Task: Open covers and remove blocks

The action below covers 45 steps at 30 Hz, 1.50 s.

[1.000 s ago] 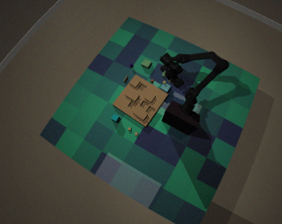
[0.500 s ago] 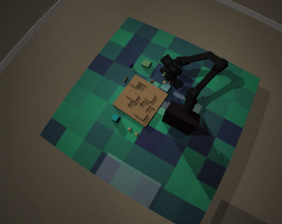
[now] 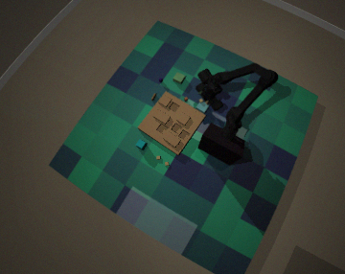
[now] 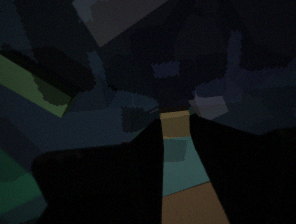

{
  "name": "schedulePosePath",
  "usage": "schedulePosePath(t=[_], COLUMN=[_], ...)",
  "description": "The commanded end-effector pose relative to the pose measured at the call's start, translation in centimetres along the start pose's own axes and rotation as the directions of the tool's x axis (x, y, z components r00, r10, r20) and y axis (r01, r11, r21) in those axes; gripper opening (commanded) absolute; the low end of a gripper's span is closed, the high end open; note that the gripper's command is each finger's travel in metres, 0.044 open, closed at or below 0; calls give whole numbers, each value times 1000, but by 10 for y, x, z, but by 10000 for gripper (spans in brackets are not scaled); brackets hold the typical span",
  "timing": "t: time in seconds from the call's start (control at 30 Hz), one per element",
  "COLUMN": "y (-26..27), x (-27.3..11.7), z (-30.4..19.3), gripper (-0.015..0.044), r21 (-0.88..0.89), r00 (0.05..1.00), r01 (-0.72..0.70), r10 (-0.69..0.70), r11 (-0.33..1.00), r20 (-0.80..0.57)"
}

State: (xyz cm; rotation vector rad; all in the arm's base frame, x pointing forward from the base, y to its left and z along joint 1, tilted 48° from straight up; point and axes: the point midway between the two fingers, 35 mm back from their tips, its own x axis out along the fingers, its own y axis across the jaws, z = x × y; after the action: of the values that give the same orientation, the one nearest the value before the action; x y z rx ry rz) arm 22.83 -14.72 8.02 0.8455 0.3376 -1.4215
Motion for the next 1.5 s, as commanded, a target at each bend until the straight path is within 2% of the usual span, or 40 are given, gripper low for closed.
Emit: schedulePosePath(t=[0.0,0.43,0.9,1.17,1.47], y=[-2,-6,-5,5,3], x=[8,26,22,13,-9], z=[0,5,5,3,0], gripper=[80,80,440,440,440], r21=[-6,-9,-7,-64,-43], r00=[1000,1000,1000,999,1000], r01=[6,1,0,-37,-19], r10=[-6,-1,0,37,19], r11=[1000,1000,1000,997,999], r20=[1,13,14,5,-2])
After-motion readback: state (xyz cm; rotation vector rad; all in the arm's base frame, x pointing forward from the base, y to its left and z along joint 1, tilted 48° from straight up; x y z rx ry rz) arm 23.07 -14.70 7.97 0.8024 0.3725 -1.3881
